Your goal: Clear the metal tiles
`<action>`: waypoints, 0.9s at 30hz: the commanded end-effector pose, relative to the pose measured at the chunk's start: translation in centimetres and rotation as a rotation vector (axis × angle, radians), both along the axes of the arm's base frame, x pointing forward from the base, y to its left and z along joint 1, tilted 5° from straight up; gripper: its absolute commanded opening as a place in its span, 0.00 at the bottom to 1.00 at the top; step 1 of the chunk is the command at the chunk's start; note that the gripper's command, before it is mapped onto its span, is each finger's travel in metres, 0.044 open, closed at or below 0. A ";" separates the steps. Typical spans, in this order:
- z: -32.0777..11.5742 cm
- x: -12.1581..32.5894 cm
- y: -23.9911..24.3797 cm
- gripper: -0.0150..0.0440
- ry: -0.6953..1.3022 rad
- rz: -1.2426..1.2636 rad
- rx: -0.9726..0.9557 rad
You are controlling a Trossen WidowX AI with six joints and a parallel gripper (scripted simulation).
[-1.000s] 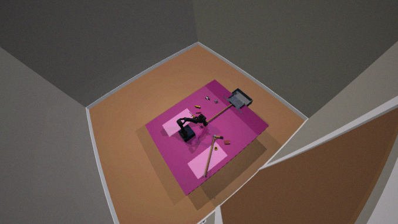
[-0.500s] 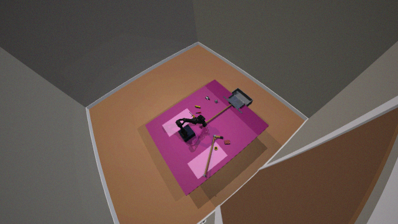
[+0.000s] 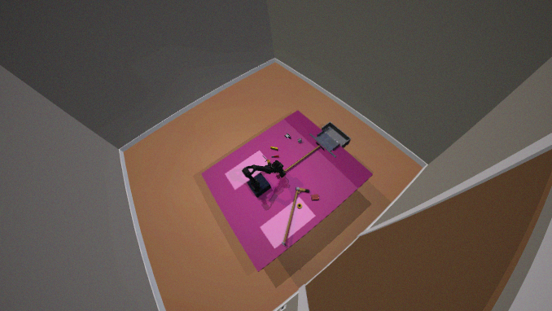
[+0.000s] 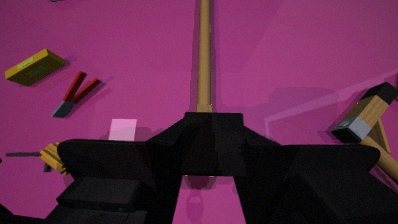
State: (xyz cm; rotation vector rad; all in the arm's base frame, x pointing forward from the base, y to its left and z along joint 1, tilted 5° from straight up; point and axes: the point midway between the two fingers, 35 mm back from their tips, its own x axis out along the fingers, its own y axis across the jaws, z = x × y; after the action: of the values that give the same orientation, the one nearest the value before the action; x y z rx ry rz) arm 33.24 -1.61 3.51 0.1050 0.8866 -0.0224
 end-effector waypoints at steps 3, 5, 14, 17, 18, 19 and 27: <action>0.1 -0.4 0.0 0.25 -0.010 -0.001 -0.002; 0.1 -0.4 0.0 0.25 -0.008 -0.001 -0.001; -0.1 -0.5 0.0 0.25 -0.001 0.000 0.000; -0.1 -0.5 0.0 0.25 0.000 0.000 0.000; -0.1 -0.5 0.0 0.25 0.000 0.000 0.000; -0.1 -0.5 0.0 0.25 0.000 0.000 0.000; -0.1 -0.5 0.0 0.25 0.000 0.000 0.000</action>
State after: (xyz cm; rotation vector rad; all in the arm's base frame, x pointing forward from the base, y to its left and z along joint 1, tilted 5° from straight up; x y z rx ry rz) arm 32.75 -1.56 3.39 0.1050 0.8879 -0.0222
